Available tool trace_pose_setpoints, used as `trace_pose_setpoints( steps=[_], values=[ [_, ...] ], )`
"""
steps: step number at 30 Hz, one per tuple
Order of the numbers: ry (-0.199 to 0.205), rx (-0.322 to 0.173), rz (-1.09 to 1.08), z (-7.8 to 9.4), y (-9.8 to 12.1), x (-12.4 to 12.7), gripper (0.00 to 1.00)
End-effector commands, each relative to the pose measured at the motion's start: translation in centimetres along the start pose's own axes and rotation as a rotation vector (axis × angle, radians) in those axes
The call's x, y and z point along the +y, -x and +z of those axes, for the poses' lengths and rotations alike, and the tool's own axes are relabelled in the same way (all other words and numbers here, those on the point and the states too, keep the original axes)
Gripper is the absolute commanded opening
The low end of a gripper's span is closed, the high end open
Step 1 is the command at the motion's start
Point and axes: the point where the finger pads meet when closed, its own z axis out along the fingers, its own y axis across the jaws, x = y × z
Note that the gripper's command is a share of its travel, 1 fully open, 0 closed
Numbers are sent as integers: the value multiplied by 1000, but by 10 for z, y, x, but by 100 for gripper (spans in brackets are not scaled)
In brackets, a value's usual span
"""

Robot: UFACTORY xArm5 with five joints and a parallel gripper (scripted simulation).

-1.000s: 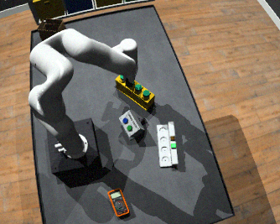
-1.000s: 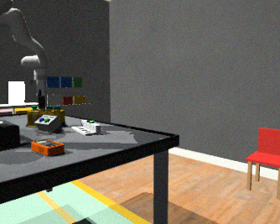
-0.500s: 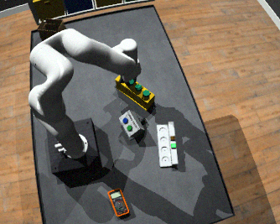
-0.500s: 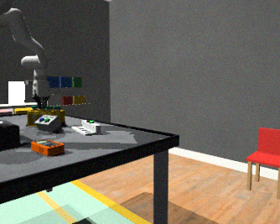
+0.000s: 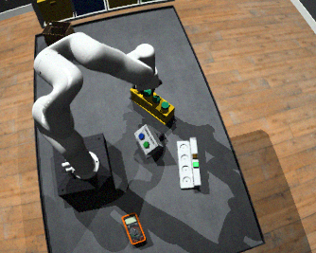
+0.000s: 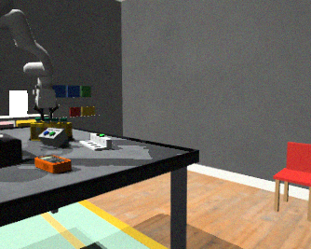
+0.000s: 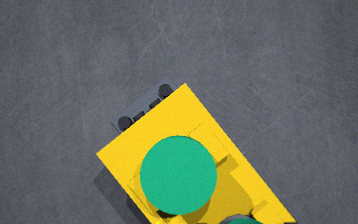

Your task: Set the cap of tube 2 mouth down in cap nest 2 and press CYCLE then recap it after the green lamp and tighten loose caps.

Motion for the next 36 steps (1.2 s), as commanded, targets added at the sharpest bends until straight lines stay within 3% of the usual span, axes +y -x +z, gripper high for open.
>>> trace_pose_setpoints(
  steps=[1,12,24,33,36],
  values=[
    [5,0,20,-1,-1,1,46],
    [5,0,20,-1,-1,1,46],
    [5,0,20,-37,-1,1,46],
    [5,0,20,-47,-1,1,46],
    [5,0,-230,-47,-21,-15,46]
  ],
)
